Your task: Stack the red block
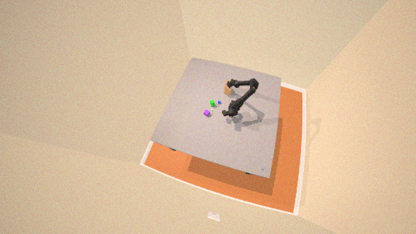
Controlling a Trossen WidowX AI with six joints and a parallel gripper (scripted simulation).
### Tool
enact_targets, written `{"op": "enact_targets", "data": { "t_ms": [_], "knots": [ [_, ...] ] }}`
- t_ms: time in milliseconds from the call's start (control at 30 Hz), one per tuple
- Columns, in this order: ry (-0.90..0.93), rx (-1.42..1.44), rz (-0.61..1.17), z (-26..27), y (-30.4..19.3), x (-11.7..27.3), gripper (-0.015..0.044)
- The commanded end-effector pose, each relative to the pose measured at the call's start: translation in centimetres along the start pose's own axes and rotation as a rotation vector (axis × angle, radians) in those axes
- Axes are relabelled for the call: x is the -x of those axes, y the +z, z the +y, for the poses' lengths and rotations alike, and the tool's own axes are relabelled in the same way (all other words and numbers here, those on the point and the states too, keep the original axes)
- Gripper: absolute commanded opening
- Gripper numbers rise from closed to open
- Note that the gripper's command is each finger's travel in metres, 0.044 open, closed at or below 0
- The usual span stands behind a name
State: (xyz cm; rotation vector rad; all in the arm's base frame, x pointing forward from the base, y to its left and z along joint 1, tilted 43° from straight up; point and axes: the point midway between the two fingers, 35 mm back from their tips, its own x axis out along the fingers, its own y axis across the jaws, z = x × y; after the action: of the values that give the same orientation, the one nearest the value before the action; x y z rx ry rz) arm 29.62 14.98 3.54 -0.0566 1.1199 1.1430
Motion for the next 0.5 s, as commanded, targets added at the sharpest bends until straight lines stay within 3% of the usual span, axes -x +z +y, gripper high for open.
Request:
{"op": "enact_targets", "data": {
  "t_ms": [0, 467],
  "knots": [
    [0.01, -0.013, 0.009, 0.0, -0.4, -1.1, 0.044],
    [0.011, -0.013, 0.008, 0.2, -0.5, -2.3, 0.044]
  ]
}}
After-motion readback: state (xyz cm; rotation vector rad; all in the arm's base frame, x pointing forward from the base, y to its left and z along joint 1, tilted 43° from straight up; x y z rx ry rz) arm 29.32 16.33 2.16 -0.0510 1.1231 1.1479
